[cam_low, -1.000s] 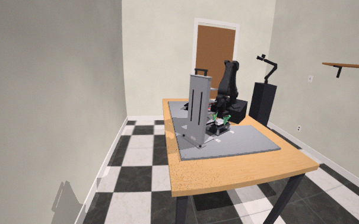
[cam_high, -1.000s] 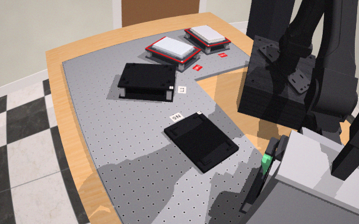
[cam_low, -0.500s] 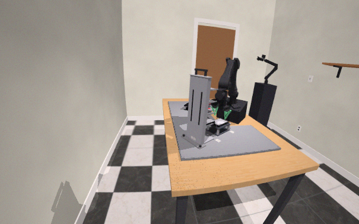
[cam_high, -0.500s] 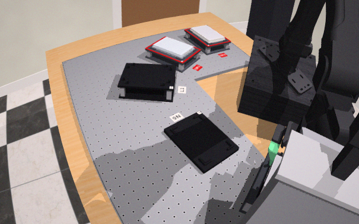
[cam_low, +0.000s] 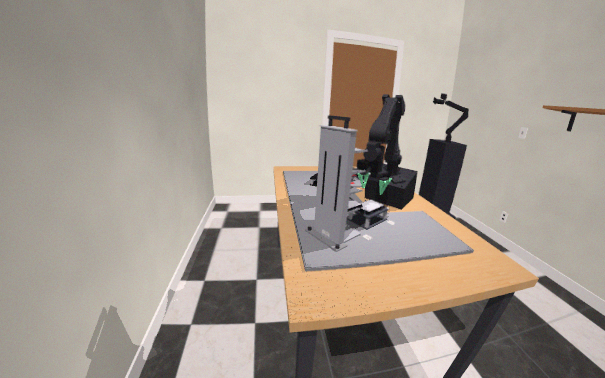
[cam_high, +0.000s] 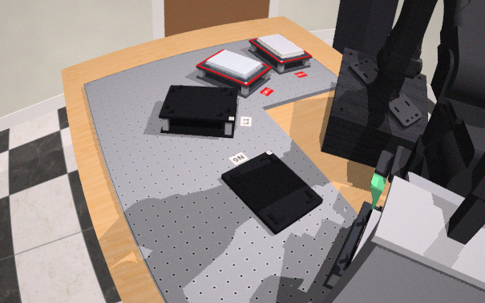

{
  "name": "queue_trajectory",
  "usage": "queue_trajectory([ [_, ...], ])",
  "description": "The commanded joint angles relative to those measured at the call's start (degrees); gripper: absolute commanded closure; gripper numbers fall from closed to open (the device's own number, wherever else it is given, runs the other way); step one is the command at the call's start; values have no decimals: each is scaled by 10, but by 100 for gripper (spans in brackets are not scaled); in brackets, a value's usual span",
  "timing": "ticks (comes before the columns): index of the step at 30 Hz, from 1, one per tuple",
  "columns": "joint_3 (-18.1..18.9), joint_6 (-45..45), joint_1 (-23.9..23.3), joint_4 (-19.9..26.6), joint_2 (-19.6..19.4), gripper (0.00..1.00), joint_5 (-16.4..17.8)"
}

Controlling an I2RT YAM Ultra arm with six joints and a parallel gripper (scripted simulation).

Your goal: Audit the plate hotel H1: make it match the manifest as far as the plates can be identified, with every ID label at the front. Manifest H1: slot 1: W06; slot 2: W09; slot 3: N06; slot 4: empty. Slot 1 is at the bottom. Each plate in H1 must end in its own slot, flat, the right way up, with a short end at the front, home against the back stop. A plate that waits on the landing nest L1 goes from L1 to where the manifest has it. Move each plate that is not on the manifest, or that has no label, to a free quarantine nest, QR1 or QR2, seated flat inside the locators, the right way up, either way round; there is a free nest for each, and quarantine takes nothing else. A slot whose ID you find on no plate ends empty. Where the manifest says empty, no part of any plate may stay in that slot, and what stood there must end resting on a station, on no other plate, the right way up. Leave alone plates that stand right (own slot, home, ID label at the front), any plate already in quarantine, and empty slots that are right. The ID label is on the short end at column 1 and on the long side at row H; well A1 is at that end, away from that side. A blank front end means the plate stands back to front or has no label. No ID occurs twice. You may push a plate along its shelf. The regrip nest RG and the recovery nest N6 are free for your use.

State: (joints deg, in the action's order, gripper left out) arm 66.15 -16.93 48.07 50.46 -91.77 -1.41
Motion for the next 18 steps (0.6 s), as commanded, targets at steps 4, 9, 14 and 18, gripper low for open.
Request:
queue_trajectory([
  [4,38,-4,5,47,28,0,-5],
  [9,58,-4,4,77,38,0,-5],
  [14,75,-5,7,100,45,0,-5],
  [18,88,-5,6,118,49,0,-5],
])
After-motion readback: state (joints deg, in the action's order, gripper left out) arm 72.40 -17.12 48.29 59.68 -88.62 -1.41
